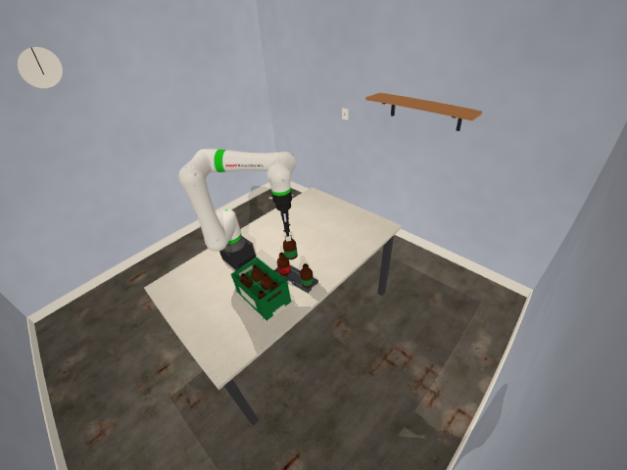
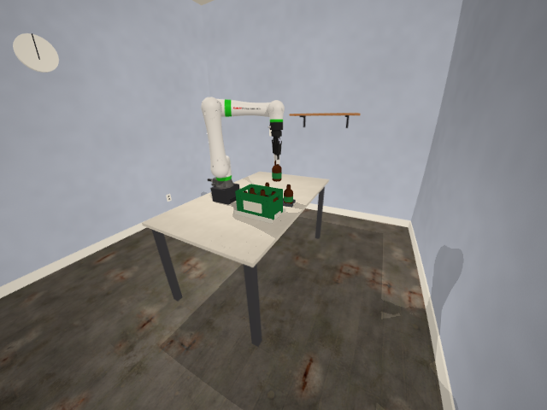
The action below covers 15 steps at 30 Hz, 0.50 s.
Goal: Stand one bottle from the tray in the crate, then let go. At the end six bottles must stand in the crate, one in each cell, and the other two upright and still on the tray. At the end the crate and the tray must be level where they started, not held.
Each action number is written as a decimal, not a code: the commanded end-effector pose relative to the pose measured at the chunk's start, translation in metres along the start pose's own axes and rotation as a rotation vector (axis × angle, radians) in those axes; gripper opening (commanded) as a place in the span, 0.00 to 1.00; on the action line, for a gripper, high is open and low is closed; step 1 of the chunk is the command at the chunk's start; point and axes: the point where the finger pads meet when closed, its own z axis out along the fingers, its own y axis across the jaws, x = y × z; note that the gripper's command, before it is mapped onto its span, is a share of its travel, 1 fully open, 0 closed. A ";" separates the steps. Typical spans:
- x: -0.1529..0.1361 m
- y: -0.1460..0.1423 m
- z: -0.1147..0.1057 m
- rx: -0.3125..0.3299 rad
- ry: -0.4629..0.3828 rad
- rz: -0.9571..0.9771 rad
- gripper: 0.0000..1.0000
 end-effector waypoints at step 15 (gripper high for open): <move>-0.011 0.007 0.000 0.000 0.000 0.000 0.00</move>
